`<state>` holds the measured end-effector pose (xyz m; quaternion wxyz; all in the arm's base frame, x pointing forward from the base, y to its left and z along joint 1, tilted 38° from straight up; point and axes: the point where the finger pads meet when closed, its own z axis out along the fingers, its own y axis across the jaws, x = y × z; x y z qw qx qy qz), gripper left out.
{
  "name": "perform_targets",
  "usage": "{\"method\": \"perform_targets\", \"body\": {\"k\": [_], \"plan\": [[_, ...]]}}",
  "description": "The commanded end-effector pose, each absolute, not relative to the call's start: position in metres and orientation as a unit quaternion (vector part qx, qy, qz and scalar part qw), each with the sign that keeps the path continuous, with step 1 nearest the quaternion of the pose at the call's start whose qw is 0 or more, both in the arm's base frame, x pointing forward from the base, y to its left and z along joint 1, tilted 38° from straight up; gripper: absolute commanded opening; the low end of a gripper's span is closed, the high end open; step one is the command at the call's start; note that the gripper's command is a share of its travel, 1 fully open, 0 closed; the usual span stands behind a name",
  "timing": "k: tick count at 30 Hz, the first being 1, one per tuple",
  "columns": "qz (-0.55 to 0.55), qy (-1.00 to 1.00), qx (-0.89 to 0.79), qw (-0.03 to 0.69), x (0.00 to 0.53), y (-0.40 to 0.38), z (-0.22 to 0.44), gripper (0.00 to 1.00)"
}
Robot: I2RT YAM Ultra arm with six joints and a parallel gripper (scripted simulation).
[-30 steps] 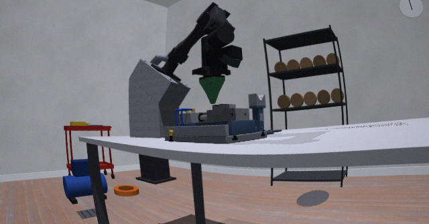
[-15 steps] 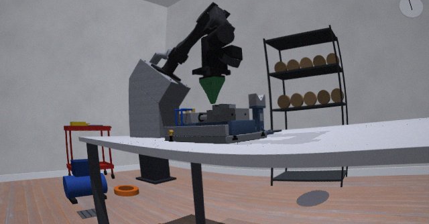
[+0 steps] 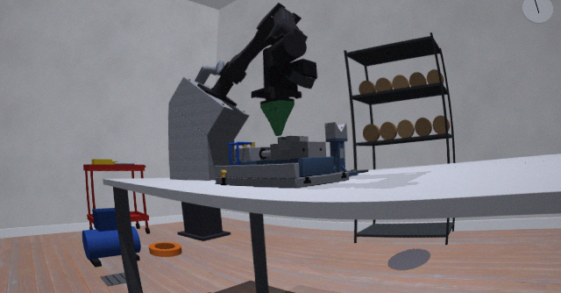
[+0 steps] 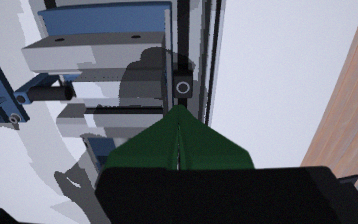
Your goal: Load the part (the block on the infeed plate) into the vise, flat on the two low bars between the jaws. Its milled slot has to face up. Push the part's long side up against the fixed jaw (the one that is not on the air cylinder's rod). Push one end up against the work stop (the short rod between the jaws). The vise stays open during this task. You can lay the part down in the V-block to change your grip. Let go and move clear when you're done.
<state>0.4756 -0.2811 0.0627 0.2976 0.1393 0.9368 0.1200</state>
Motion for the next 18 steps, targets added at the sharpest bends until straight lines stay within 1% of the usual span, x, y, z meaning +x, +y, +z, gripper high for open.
{"method": "perform_targets", "body": {"k": [1, 18], "plan": [[0.111, 0.933, 0.141, 0.312, 0.4797, -0.2908, 0.0752, 0.0], [0.116, 0.935, 0.144, 0.303, 0.48, -0.2896, 0.0697, 0.0]]}}
